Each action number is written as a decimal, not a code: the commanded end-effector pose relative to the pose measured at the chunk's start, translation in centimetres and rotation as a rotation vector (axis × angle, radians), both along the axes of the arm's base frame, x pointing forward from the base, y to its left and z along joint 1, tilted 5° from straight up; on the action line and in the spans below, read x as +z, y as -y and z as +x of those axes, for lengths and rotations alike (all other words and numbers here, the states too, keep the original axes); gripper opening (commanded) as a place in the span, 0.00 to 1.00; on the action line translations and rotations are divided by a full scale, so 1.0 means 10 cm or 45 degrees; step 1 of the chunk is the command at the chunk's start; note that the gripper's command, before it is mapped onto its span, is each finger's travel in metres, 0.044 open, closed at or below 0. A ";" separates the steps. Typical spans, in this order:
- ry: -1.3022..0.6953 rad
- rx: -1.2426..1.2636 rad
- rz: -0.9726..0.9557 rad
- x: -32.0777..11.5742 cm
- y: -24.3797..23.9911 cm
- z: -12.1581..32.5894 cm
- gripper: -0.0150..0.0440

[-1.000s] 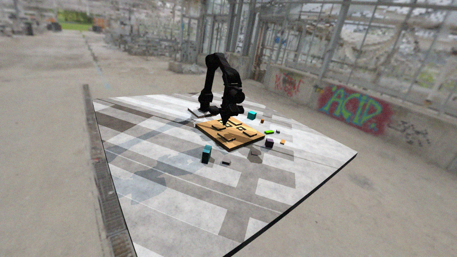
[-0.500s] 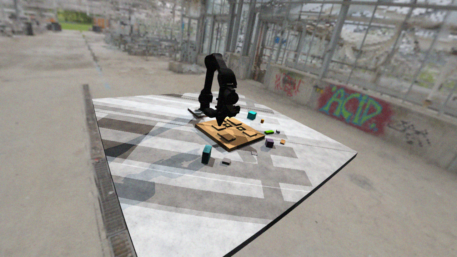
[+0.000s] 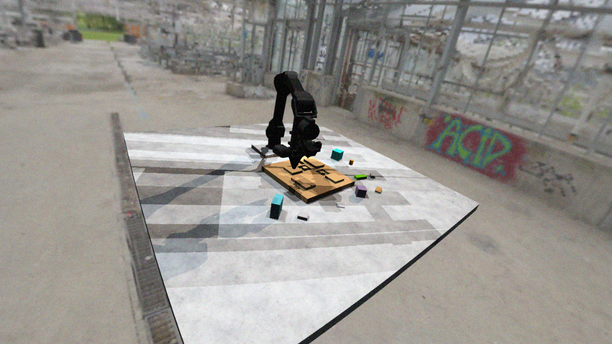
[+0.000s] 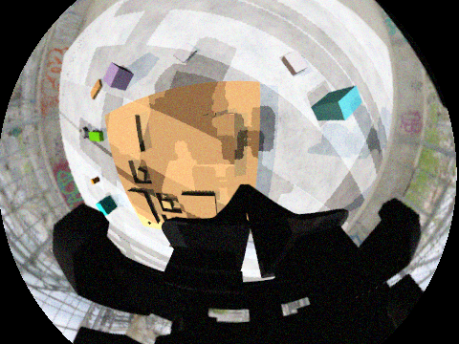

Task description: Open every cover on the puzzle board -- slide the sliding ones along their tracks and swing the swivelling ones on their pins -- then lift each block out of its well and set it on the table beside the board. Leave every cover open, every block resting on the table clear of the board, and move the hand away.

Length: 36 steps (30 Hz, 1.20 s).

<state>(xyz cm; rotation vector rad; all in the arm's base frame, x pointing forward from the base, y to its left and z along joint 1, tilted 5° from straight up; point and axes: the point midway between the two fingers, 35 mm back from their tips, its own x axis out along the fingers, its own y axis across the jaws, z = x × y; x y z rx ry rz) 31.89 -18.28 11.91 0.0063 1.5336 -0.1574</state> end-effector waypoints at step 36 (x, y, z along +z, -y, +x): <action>0.001 0.006 0.004 -0.37 0.03 0.03 0.25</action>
